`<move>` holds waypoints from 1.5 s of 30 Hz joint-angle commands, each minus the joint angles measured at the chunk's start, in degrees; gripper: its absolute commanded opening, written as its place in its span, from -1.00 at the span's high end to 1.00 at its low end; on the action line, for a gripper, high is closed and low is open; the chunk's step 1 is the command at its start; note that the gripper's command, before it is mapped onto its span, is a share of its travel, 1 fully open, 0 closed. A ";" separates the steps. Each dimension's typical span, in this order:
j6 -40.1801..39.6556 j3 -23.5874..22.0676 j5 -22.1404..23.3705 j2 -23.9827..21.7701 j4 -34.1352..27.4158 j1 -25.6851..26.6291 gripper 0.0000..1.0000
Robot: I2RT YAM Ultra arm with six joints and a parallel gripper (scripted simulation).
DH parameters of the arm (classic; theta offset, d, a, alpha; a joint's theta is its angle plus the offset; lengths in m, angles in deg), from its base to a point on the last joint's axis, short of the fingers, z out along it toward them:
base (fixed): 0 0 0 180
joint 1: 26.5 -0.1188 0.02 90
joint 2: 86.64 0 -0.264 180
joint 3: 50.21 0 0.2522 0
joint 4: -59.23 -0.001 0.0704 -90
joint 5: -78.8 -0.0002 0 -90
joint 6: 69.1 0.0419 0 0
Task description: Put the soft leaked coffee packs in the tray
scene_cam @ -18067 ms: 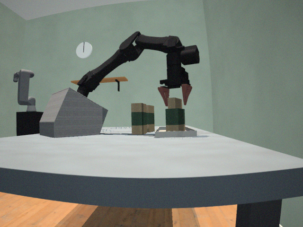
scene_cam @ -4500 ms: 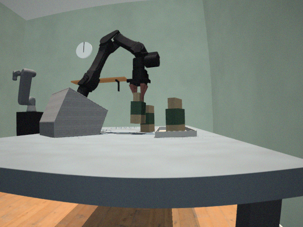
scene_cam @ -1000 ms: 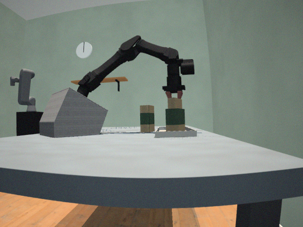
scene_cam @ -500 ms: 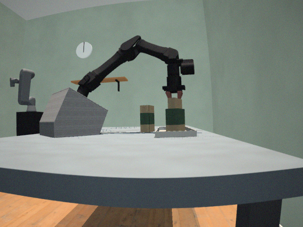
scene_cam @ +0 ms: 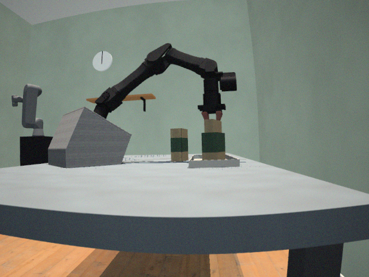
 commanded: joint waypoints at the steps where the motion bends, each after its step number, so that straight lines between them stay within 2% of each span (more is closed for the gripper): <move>1: 0.36 -0.53 0.54 -0.51 -0.39 0.69 0.50; 2: 0.36 -0.53 0.54 -0.51 -0.39 0.69 -0.56; 45: 0.33 -0.53 0.54 -0.51 -0.39 0.69 -0.56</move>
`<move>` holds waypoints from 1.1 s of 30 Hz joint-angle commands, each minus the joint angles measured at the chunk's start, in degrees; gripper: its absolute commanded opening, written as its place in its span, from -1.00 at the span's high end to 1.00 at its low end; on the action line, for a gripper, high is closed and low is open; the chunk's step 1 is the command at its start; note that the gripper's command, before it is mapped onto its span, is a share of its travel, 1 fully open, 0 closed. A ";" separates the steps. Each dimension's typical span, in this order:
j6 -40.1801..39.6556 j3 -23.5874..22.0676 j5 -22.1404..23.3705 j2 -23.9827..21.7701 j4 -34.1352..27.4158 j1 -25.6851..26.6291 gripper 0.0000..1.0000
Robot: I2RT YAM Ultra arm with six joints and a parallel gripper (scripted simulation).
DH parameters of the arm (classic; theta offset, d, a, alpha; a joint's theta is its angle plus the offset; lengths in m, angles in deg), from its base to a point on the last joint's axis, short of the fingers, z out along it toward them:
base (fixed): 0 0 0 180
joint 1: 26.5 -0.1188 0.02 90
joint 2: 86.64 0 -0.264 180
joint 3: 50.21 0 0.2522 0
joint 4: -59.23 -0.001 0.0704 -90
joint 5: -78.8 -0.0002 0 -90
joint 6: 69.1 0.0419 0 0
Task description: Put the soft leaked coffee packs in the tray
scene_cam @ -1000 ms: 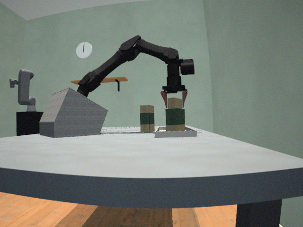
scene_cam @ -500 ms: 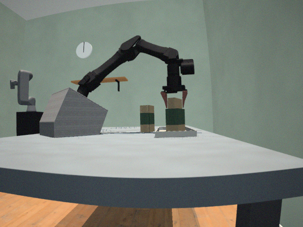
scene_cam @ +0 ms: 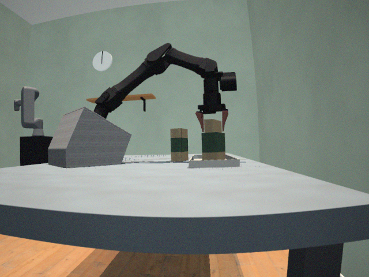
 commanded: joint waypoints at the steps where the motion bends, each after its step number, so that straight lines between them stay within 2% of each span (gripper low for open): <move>1: 0.31 -0.55 0.54 -0.47 -0.39 0.67 -0.56; 8: 0.26 -0.28 0.55 -0.61 -0.70 0.74 -0.56; 11: -0.89 2.50 0.63 -2.53 -3.07 1.51 -0.56; 16: -3.07 7.96 0.98 -5.11 -11.48 3.78 -0.56; 19: -3.42 9.19 1.06 -5.23 -12.92 4.14 -0.56; 20: -3.88 11.41 1.30 -2.84 -15.04 4.63 -0.56; 22: -4.21 12.81 1.36 -2.57 -16.45 4.86 -0.56; 33: -4.46 13.53 1.30 -2.15 -17.18 4.60 -0.56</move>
